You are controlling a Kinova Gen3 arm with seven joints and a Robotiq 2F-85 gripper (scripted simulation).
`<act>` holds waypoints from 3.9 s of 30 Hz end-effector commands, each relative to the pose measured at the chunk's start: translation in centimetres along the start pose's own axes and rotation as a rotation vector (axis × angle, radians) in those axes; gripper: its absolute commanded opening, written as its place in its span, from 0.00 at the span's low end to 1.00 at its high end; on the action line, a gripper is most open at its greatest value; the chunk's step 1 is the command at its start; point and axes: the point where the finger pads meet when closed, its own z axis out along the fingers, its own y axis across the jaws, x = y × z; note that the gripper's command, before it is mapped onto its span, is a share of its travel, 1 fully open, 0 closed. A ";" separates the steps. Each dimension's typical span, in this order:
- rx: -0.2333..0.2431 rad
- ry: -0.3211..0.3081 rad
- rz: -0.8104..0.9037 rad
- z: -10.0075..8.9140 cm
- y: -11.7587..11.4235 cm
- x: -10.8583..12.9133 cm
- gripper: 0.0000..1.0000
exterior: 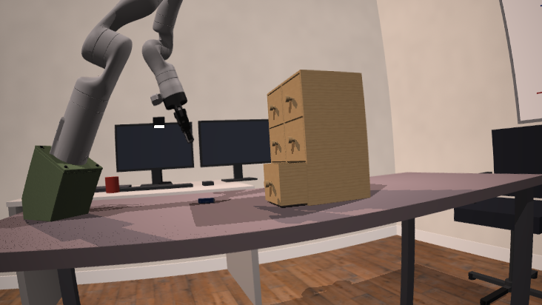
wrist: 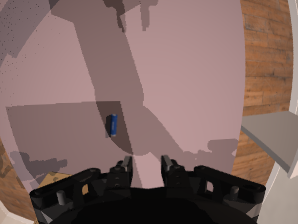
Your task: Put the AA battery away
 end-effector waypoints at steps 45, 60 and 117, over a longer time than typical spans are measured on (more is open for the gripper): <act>-0.017 0.329 -0.005 -3.7 0.4 -0.2 0.33; -0.017 0.329 -0.005 -3.7 0.4 -0.2 1.00; -0.017 0.329 -0.005 -7.5 -7.0 -4.0 1.00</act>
